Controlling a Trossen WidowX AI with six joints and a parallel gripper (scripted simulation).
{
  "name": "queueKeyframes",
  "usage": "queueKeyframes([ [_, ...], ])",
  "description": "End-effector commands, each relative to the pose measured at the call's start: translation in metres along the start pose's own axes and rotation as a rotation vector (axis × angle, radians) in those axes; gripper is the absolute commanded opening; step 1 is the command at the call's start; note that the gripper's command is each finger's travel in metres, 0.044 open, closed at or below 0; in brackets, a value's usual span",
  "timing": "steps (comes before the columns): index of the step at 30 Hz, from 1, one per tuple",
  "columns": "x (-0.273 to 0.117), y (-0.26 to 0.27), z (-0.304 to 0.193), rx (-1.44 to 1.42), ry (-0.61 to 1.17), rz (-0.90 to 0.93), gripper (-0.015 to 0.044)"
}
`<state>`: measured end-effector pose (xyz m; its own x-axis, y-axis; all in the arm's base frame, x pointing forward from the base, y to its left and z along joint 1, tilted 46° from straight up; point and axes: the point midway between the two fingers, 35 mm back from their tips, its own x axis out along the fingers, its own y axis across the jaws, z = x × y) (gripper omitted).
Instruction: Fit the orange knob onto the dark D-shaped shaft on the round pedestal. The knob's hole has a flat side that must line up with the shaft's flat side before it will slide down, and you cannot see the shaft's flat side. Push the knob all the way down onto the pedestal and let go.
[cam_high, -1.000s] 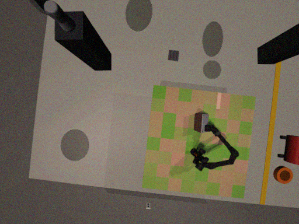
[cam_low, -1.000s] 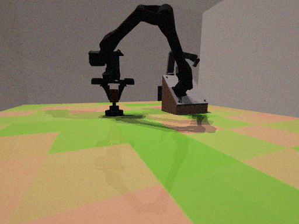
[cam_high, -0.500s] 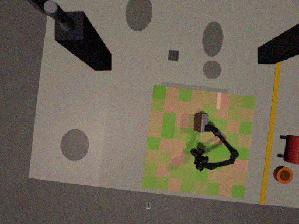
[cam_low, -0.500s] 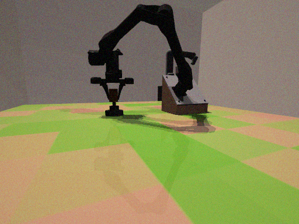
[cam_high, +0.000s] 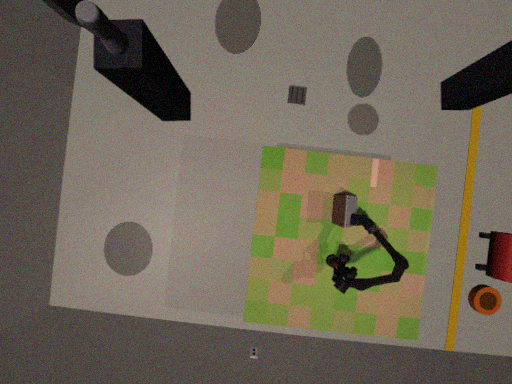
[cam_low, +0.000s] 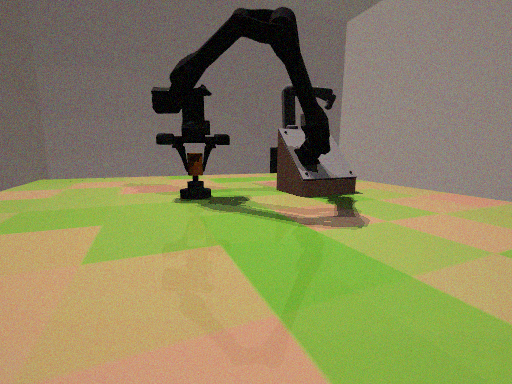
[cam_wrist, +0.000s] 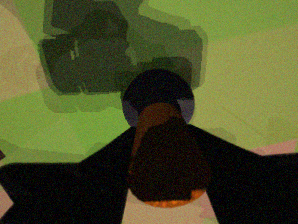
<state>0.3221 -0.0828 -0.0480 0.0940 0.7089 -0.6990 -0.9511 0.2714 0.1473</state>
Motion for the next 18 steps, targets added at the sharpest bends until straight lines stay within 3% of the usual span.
queueKeyframes([
  [1,-0.004,-0.0013,0.0007,-0.007,0.002,-0.007,0.0],
  [18,0.0015,-0.0018,0.0007,-0.007,0.002,-0.007,0.0],
])
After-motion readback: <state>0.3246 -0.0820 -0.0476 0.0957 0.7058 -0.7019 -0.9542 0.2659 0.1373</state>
